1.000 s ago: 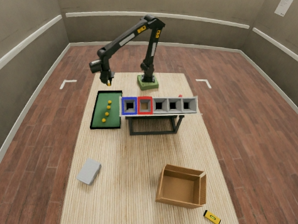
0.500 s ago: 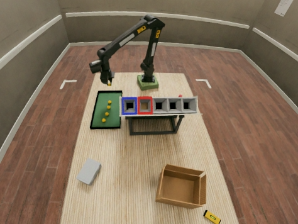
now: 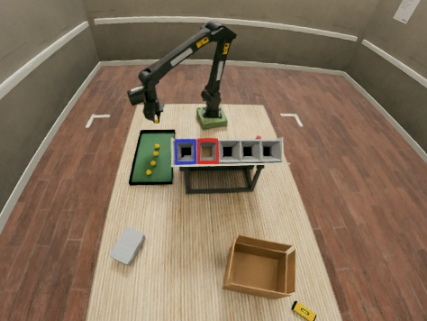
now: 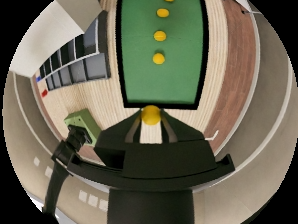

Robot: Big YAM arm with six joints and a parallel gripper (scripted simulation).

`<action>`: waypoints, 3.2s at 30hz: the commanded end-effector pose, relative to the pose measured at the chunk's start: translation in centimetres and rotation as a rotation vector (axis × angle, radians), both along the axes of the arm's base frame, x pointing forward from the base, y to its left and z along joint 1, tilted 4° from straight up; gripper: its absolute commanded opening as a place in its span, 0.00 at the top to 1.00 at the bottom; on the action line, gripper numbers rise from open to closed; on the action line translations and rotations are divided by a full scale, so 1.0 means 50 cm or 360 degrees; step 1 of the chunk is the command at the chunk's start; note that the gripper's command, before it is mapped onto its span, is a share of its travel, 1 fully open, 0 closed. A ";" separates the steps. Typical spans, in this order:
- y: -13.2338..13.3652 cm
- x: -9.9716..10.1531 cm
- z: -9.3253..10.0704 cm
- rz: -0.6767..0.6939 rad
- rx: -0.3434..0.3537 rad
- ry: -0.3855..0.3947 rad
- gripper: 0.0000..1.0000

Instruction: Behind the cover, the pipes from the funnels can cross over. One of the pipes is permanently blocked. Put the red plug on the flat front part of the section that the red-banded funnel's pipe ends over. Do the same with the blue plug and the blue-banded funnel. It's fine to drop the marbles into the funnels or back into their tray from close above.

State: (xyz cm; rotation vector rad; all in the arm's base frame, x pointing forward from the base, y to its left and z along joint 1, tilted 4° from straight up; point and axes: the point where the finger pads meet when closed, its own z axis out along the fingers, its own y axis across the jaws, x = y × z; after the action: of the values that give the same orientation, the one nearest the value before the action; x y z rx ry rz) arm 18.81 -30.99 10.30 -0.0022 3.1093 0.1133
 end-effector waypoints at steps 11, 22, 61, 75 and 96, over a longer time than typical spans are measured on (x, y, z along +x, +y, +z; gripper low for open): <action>-0.037 0.009 0.031 0.0014 -0.0114 -0.0071 1.00; -0.047 0.010 0.039 0.0012 -0.0115 -0.0071 1.00; -0.025 0.216 0.125 0.0016 -0.0079 -0.0047 1.00; -0.025 0.215 0.126 0.0010 -0.0110 -0.0073 1.00; 0.202 0.282 0.306 0.0012 -0.0090 -0.0372 1.00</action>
State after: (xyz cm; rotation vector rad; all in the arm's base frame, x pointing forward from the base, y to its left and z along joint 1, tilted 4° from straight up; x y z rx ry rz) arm 32.51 -21.31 24.81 -0.0980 2.8790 0.0149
